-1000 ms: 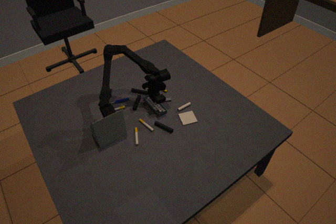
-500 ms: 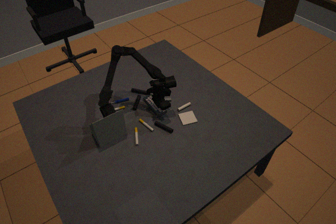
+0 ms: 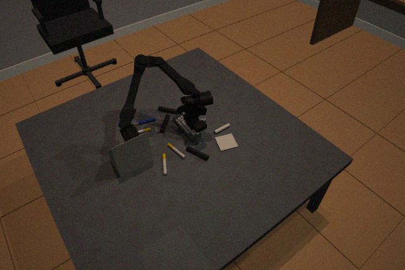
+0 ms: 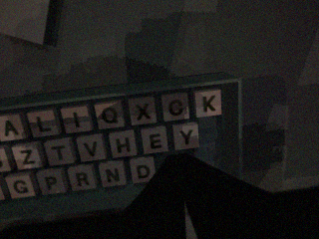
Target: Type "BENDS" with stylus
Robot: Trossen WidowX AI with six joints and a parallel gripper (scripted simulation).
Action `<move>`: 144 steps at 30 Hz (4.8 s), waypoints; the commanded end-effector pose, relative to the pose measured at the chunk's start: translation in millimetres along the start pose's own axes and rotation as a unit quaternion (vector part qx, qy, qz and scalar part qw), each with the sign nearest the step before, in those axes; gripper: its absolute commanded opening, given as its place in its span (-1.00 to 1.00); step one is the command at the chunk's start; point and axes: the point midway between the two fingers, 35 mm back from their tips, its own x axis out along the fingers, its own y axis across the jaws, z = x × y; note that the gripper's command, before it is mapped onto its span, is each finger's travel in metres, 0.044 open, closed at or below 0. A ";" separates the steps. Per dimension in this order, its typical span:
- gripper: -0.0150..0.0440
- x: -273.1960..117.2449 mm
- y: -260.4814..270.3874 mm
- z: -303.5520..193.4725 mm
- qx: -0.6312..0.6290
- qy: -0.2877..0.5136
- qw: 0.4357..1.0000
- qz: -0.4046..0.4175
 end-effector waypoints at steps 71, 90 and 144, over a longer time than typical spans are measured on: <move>-0.40 -54.9 92.0 -26.3 0.003 0.002 1.000 0.002; 0.02 -14.2 180.7 -93.5 -0.742 0.056 0.651 0.147; 0.02 10.5 224.5 -152.0 -0.956 -0.040 0.130 0.258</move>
